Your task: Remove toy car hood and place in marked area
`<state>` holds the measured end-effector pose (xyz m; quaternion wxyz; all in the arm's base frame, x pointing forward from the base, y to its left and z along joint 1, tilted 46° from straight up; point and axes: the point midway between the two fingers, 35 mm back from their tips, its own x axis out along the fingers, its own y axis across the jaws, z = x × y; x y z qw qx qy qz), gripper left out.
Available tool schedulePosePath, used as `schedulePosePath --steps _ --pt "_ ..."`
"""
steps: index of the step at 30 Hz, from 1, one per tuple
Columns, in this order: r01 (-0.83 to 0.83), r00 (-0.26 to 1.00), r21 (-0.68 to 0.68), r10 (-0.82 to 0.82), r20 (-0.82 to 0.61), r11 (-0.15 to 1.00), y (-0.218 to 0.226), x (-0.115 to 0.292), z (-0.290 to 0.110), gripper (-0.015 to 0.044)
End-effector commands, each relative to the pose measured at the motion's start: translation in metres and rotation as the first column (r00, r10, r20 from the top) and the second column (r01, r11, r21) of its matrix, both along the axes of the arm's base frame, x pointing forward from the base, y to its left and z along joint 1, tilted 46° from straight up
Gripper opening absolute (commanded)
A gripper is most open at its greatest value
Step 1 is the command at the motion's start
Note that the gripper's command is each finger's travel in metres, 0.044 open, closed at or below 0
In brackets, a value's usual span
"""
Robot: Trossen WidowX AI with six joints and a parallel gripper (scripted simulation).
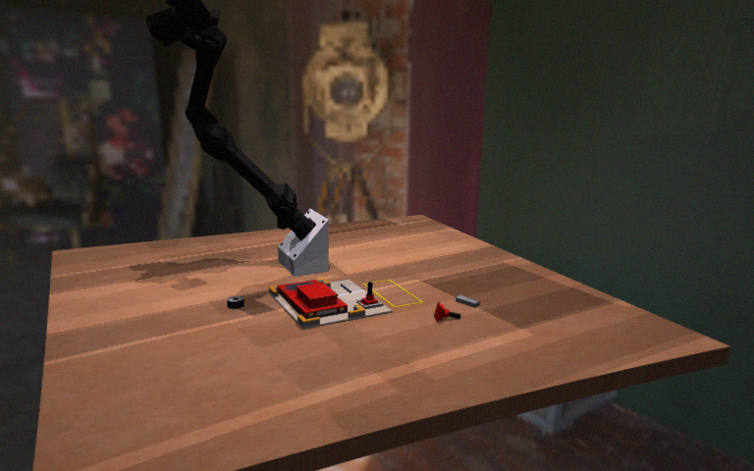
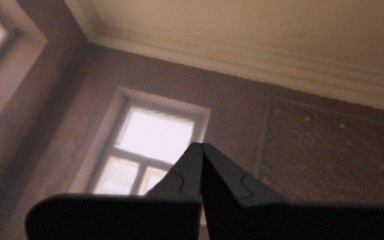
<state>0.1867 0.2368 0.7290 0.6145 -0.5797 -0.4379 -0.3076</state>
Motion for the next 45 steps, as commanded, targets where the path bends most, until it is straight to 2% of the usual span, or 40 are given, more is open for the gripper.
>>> schedulePosePath --steps 1,4,9,17,24,31,38,45 --pt "-0.002 1.000 -0.002 0.002 -0.004 1.000 0.001 0.001 -0.001 0.0026" --pt "-0.031 0.998 -0.031 0.029 -0.063 0.999 0.013 0.018 -0.012 0.0105" --pt "-0.101 0.968 -0.081 0.079 -0.239 0.992 0.037 0.066 -0.049 0.0236" --pt "-0.191 0.839 -0.071 0.125 -0.529 0.979 0.063 0.139 -0.125 0.0440" --pt "-0.193 0.649 0.008 0.134 -0.749 0.981 0.065 0.194 -0.206 0.0440" --pt "-0.096 0.415 0.109 0.139 -0.899 0.989 0.047 0.237 -0.293 0.0440" --pt "0.093 0.185 0.180 0.160 -0.970 0.979 0.012 0.262 -0.380 0.0440" --pt "0.319 -0.002 0.220 0.232 -0.973 0.922 -0.031 0.267 -0.455 0.0440"
